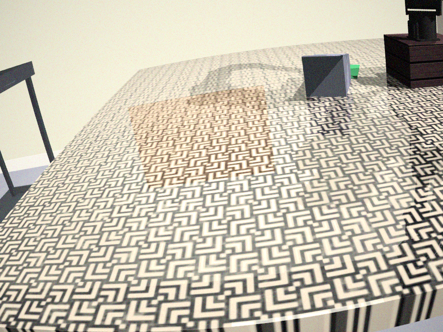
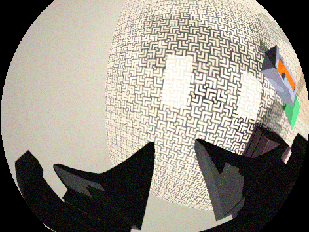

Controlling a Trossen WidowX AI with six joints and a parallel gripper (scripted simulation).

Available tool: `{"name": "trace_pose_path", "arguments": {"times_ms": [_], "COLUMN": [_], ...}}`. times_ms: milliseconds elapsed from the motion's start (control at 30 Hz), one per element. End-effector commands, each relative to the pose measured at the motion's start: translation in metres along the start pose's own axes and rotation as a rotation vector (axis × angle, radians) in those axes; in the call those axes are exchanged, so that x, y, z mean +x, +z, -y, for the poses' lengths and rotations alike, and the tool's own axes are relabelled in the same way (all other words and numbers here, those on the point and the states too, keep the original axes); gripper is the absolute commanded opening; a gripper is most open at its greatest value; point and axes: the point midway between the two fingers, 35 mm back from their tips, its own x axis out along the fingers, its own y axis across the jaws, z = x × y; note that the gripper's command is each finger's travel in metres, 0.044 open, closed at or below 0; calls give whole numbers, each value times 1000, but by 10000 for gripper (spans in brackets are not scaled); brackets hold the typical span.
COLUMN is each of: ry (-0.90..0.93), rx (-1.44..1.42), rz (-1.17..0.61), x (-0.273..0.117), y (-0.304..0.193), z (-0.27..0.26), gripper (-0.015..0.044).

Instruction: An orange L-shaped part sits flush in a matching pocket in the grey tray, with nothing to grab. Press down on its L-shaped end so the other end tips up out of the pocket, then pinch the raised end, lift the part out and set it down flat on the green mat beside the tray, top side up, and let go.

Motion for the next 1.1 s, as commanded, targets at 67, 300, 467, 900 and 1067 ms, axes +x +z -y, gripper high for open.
{"name": "trace_pose_path", "arguments": {"times_ms": [67,300,467,900,1067], "ry": [-107,-266,-361,-418,-418], "rx": [132,320,454,549,550], "rz": [65,123,126,111,110], "x": [2,-7,-20,16,37], "y": [61,126,151,159,156], "z": [44,130,200,273,282], "gripper": [180,180,180,180,180]}}
